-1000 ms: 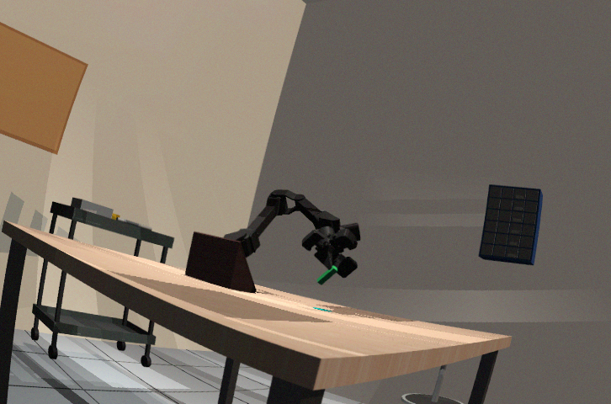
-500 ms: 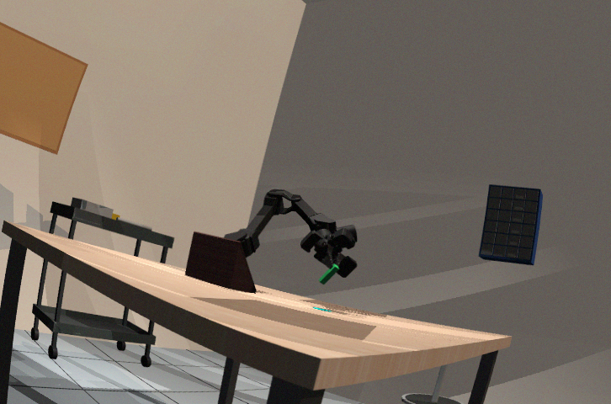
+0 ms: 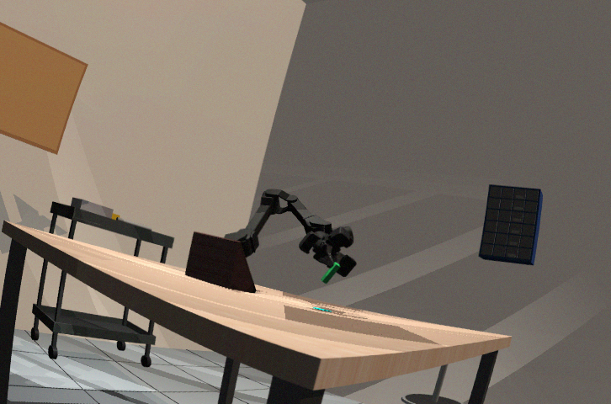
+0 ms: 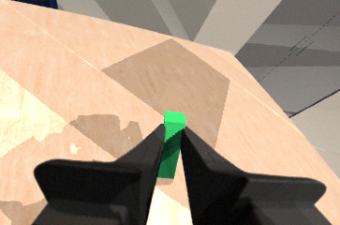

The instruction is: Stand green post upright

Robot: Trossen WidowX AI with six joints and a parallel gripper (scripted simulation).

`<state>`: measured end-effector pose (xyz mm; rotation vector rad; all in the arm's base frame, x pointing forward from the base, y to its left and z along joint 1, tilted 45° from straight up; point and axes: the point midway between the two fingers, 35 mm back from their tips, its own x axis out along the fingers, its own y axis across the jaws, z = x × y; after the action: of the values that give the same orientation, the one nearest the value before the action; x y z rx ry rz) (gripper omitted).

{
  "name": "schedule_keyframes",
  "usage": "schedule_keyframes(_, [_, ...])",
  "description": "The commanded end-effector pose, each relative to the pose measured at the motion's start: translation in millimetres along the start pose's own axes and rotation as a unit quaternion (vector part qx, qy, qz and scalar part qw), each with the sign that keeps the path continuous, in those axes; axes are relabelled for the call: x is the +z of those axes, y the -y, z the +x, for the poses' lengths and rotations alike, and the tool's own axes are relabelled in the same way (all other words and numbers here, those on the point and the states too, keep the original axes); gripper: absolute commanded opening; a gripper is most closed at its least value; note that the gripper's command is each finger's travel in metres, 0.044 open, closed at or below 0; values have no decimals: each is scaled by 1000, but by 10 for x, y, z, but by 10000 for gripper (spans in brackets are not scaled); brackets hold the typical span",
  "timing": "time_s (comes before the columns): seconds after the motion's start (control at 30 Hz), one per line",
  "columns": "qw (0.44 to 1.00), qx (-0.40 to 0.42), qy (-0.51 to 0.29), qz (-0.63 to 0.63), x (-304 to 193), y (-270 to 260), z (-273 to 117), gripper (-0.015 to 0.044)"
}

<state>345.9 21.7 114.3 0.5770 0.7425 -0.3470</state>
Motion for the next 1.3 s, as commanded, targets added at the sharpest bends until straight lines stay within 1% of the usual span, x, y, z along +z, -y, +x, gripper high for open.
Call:
schedule_keyframes(0.0, [1000,4,16,9,6,6,-36,23])
schedule_keyframes(1.27, [986,47,133,87,26,13,-255,23])
